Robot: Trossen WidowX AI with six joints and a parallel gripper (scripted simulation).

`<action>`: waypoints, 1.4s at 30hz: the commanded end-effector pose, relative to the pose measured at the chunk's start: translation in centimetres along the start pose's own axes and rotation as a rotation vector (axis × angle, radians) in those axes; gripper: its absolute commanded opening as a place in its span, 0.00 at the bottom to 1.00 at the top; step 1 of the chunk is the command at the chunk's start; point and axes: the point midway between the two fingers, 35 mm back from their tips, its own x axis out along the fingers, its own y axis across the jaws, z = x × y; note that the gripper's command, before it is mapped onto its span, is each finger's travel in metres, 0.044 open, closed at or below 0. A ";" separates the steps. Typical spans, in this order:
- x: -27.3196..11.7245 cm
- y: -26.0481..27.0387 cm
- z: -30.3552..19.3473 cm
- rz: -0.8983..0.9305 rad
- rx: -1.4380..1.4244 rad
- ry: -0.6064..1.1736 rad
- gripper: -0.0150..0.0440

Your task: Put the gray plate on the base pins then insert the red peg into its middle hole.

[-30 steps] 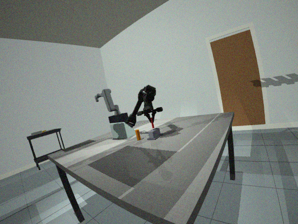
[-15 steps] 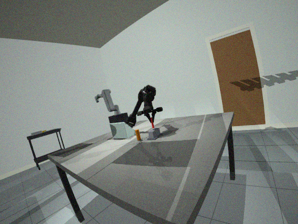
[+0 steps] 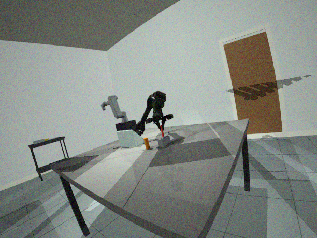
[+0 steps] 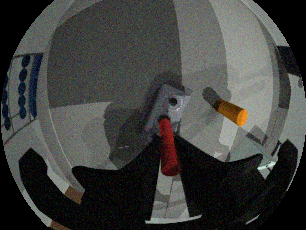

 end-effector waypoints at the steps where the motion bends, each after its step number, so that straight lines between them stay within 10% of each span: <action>1: 0.5 -0.1 0.0 -0.001 0.003 0.002 0.25; 42: 1.4 0.0 -0.2 -0.011 -0.009 0.002 0.30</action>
